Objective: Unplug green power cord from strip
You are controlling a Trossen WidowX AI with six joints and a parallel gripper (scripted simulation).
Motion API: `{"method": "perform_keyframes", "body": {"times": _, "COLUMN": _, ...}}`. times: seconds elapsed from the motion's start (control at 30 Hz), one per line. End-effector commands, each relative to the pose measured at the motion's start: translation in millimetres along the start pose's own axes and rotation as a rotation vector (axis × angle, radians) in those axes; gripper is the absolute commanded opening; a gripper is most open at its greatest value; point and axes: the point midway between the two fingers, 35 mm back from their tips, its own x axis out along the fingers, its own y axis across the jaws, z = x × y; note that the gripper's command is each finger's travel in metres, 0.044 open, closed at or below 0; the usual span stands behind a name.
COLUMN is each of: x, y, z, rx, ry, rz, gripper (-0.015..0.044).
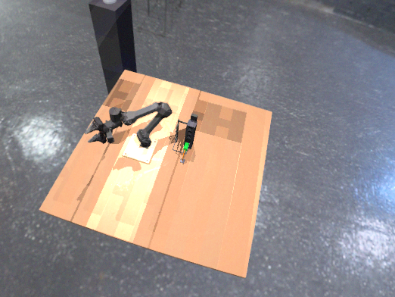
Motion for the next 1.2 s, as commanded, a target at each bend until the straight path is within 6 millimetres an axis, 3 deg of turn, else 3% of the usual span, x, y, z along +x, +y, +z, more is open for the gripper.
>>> {"method": "perform_keyframes", "body": {"times": 0.0, "x": 1, "y": 1, "z": 2, "rx": 0.012, "ry": -0.008, "rz": 0.005, "gripper": 0.0374}}
{"method": "perform_keyframes", "body": {"times": 0.07, "x": 6, "y": 8, "z": 21, "rx": 0.102, "ry": -0.066, "rz": 0.048, "gripper": 0.0321}}
{"method": "perform_keyframes", "body": {"times": 0.27, "x": 9, "y": 38, "z": 113, "rx": 0.468, "ry": -0.288, "rz": 0.303, "gripper": 0.0164}}
{"method": "perform_keyframes", "body": {"times": 0.47, "x": -23, "y": 70, "z": 205, "rx": 0.747, "ry": -0.43, "rz": 0.653, "gripper": 0.016}}
{"method": "perform_keyframes", "body": {"times": 0.67, "x": -79, "y": 98, "z": 278, "rx": 0.93, "ry": -0.427, "rz": 1.033, "gripper": 0.016}}
{"method": "perform_keyframes", "body": {"times": 0.83, "x": -143, "y": 120, "z": 325, "rx": 1.017, "ry": -0.286, "rz": 1.354, "gripper": 0.016}}
{"method": "perform_keyframes", "body": {"times": 1.0, "x": -217, "y": 139, "z": 353, "rx": 1.017, "ry": -0.058, "rz": 1.602, "gripper": 0.016}}
{"method": "perform_keyframes", "body": {"times": 1.17, "x": -293, "y": 155, "z": 358, "rx": 0.955, "ry": 0.218, "rz": 1.734, "gripper": 0.016}}
